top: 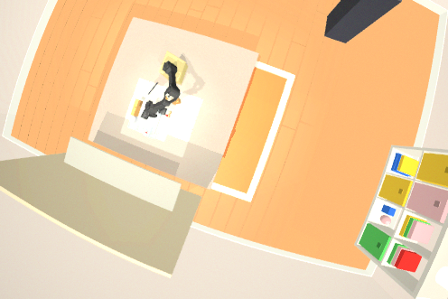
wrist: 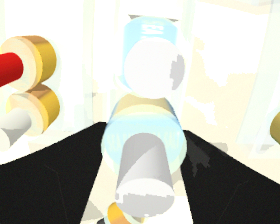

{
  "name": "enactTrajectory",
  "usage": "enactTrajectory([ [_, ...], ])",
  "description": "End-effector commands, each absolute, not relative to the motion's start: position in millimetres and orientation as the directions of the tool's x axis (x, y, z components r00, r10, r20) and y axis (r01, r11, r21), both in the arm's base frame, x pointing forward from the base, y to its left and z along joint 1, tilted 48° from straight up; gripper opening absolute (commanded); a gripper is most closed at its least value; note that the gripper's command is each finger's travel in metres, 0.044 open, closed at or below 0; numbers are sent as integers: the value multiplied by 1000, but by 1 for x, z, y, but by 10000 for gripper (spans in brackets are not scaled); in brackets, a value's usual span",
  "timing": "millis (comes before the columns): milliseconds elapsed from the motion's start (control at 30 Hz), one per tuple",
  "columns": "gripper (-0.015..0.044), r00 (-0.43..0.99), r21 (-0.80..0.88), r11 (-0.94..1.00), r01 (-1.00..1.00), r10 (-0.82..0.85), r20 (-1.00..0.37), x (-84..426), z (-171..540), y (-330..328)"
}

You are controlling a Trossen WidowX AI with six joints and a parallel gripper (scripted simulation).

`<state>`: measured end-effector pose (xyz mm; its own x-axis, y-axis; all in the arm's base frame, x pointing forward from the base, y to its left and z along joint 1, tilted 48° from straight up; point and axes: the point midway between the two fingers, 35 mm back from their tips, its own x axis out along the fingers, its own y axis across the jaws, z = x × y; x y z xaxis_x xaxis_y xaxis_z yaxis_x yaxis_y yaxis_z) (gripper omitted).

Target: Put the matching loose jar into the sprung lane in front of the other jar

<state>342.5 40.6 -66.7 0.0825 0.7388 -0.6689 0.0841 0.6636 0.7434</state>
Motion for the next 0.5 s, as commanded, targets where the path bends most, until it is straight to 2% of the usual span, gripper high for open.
enactTrajectory([
  [0,0,101,746,662,70,739,-666,349,-65,41],
  [467,0,101,746,662,70,739,-666,349,-68,44],
])
